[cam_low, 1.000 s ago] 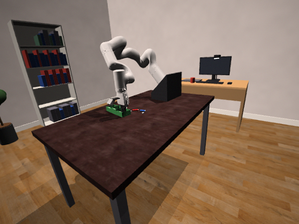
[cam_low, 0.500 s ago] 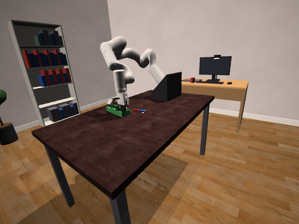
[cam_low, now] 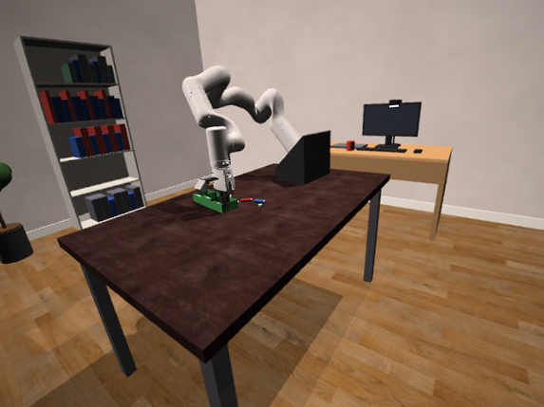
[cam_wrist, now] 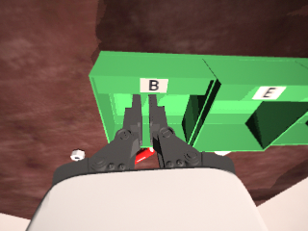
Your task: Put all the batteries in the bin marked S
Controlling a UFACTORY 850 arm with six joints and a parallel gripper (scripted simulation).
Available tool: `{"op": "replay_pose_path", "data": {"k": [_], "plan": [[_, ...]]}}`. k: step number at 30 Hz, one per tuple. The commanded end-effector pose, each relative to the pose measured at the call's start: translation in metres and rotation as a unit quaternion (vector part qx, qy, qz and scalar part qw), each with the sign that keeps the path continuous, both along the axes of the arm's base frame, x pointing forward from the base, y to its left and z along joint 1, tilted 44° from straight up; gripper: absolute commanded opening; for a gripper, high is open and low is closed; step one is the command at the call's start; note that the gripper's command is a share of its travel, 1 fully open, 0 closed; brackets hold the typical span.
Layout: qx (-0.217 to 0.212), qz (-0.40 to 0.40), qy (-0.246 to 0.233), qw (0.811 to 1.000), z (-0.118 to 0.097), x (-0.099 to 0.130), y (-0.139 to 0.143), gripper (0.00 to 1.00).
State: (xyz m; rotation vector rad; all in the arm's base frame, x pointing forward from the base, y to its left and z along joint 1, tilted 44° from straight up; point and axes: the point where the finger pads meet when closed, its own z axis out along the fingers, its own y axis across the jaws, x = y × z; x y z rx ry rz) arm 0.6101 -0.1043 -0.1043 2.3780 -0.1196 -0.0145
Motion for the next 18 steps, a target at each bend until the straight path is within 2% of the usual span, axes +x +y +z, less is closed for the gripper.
{"op": "replay_pose_path", "data": {"k": [1,18], "plan": [[0.0,0.0,-0.001,1.0,0.0006,0.0009,0.0006,0.07],[0.0,0.0,-0.001,1.0,0.0074,0.0013,0.007,0.07]]}}
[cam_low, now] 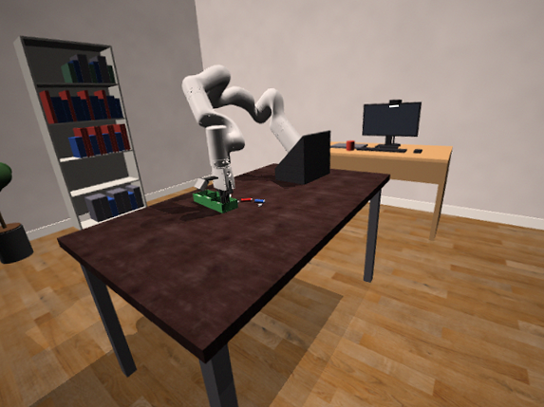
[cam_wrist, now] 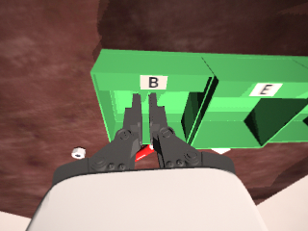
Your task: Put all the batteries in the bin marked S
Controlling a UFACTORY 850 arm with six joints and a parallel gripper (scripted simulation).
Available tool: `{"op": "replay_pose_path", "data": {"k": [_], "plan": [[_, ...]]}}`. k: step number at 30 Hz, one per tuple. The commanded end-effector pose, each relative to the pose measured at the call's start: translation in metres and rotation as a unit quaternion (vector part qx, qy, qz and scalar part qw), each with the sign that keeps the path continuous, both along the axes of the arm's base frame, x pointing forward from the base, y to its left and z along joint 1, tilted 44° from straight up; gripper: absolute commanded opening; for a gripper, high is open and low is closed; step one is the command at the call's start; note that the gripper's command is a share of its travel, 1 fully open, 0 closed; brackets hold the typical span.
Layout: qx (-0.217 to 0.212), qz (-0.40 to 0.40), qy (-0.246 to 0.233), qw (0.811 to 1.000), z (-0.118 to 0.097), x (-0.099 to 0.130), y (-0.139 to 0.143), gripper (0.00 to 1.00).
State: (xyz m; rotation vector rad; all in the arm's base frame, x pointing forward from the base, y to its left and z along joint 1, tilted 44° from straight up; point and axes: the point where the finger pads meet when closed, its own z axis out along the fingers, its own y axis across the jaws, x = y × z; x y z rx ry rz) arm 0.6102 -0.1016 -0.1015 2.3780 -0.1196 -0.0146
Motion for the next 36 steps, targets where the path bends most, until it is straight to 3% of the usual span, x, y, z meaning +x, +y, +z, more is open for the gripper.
{"op": "replay_pose_path", "data": {"k": [1,18,25,33,36], "plan": [[0.0,0.0,-0.001,1.0,0.006,0.001,0.005,0.07],[0.0,0.0,-0.001,1.0,0.02,0.002,0.019,0.07],[0.0,0.0,-0.001,1.0,0.04,0.003,0.038,0.07],[0.0,0.0,-0.001,1.0,0.041,0.003,0.039,0.07],[0.0,0.0,-0.001,1.0,0.059,0.004,0.056,0.07]]}}
